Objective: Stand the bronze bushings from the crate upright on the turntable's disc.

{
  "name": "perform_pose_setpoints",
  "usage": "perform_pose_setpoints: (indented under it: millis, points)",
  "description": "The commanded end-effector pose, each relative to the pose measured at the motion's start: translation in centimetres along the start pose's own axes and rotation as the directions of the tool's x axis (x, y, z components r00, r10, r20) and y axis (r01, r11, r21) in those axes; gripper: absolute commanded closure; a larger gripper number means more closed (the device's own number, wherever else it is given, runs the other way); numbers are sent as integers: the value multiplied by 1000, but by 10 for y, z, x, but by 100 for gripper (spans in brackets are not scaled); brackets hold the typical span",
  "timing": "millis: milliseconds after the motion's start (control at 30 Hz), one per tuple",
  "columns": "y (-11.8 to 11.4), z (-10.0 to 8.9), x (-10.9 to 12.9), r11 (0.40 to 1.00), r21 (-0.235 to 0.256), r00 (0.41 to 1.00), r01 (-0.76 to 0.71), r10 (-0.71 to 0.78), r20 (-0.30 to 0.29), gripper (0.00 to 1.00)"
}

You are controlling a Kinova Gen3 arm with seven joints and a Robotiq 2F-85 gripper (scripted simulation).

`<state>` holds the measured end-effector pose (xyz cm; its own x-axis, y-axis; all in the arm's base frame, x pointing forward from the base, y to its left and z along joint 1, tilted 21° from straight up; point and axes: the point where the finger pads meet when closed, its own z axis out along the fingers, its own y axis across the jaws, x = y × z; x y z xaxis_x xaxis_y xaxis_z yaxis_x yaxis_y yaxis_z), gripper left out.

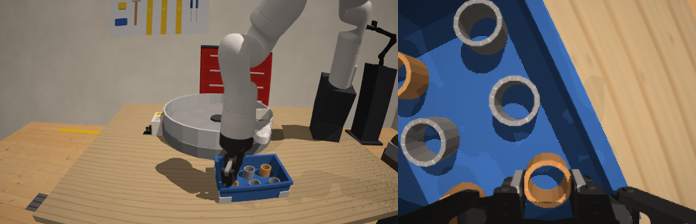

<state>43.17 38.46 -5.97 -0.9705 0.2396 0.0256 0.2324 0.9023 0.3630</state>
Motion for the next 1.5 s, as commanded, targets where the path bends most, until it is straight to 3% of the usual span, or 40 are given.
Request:
perform_pose_setpoints:
  millis: [0, 700, 1467]
  points:
    - [0, 0, 0, 1000, -1, 1000, 0, 0, 1, 100]
    - [0, -7, 0, 1000, -1, 1000, 0, 0, 1, 100]
    - [0, -96, 0, 1000, -1, 1000, 0, 0, 1, 100]
